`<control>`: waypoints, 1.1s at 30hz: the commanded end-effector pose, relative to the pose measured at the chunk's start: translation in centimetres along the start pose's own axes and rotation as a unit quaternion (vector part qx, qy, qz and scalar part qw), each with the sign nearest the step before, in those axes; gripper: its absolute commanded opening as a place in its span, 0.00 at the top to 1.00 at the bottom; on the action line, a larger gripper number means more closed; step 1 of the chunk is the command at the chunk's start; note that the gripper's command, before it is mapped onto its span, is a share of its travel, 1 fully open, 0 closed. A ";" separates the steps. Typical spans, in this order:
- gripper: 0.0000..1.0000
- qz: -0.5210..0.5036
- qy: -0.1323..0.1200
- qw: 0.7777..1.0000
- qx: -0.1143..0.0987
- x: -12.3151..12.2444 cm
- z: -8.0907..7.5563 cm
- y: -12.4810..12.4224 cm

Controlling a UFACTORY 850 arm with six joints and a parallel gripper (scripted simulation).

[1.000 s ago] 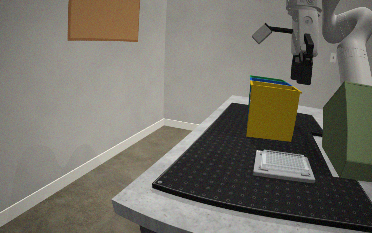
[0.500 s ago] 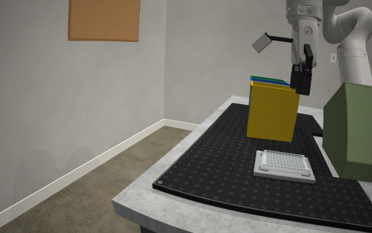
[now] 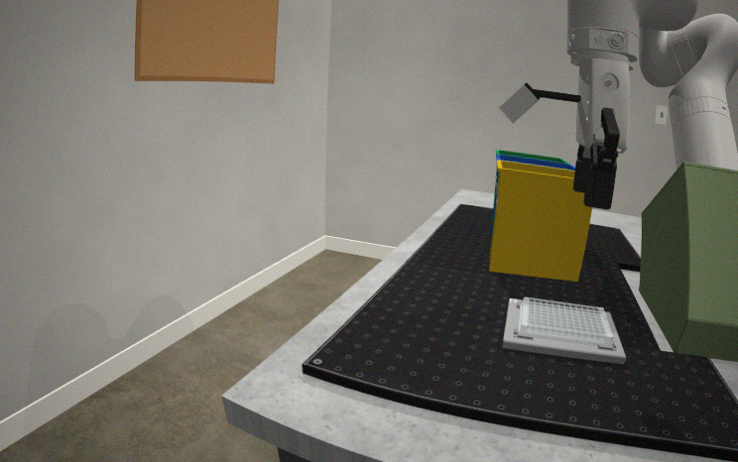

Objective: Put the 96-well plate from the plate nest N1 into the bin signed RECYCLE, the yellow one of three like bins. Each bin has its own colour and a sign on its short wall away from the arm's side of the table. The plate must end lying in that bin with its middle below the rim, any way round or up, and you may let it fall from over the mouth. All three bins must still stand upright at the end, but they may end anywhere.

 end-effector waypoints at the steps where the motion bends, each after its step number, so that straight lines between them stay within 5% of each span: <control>1: 0.00 0.000 0.001 1.000 0.001 0.0 0.6 -0.1; 33: 0.00 0.000 0.001 1.000 0.001 0.0 5.3 -0.1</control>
Point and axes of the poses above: the point where the finger pads meet when closed, its own z axis out along the fingers, its own y axis across the jaws, x = y × z, the point moved 5 cm from there along -z, back along the fingers, and after that the axes turned 13 degrees about z, right-handed, at the moved point
